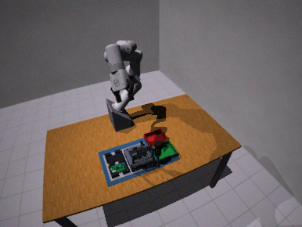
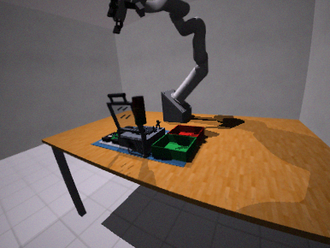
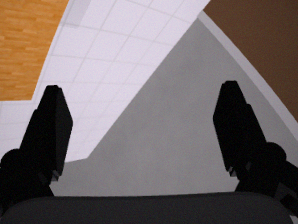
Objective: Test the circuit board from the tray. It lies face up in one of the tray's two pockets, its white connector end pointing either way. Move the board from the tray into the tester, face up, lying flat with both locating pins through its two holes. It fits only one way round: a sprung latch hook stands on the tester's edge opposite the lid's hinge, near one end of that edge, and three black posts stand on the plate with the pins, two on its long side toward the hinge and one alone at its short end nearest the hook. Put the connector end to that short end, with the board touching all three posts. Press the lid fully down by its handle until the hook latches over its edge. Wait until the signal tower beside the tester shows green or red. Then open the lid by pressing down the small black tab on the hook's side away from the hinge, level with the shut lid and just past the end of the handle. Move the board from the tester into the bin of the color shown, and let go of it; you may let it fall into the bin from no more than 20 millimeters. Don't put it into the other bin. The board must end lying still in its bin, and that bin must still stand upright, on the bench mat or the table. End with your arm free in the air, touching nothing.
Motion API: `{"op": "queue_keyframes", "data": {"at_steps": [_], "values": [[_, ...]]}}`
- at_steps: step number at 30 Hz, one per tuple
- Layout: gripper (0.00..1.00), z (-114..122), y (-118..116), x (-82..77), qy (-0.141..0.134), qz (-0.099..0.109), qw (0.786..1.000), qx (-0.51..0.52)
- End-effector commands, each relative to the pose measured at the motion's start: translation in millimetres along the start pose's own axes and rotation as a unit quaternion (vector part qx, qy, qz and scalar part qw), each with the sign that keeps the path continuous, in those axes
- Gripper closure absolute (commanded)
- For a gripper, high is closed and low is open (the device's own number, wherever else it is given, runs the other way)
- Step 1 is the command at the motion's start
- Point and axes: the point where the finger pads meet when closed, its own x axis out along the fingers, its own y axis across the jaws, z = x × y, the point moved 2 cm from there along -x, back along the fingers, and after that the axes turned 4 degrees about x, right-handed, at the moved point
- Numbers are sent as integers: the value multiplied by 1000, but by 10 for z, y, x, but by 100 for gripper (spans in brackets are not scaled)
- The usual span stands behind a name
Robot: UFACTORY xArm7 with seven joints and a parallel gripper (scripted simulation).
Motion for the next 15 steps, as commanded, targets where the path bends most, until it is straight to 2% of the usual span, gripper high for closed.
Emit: {"op": "queue_keyframes", "data": {"at_steps": [1, 3, 5, 6, 15], "values": [[0, 165, -192, 320, 16, -34, 998, 45], [0, 208, -279, 448, 21, -47, 997, 62], [0, 208, -279, 448, 21, -47, 997, 62], [0, 266, -412, 635, 28, -67, 994, 86], [0, 391, -822, 1166, 43, -130, 978, 155]]}}
